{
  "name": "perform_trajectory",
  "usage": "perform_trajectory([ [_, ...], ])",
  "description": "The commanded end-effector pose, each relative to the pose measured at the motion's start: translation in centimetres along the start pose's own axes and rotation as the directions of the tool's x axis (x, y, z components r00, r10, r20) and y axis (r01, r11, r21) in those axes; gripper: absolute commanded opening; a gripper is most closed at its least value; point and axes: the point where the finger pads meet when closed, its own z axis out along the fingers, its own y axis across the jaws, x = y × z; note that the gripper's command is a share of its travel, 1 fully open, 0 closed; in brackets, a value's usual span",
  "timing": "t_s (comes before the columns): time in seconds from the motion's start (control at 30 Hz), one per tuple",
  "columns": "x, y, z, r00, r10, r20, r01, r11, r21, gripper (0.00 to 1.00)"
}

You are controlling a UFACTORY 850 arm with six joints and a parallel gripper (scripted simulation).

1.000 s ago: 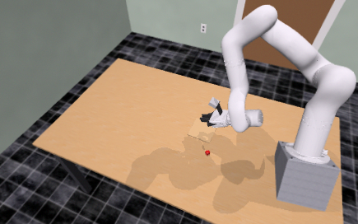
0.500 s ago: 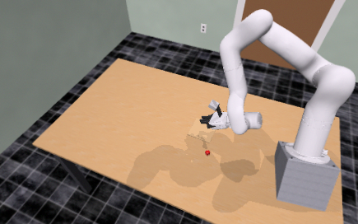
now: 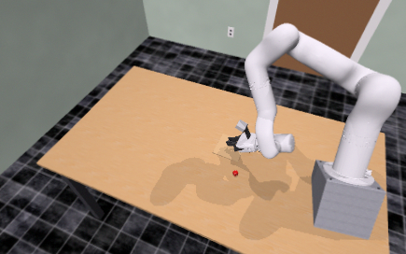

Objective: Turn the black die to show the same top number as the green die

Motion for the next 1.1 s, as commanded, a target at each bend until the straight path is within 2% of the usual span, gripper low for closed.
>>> perform_trajectory([
  [0.0,-0.70,-0.02,0.48,1.000,0.000,-0.002,0.000,1.000,0.000,0.15],
  [1.07,-0.94,-0.02,0.61,1.000,0.000,-0.002,0.000,1.000,0.000,0.15],
])
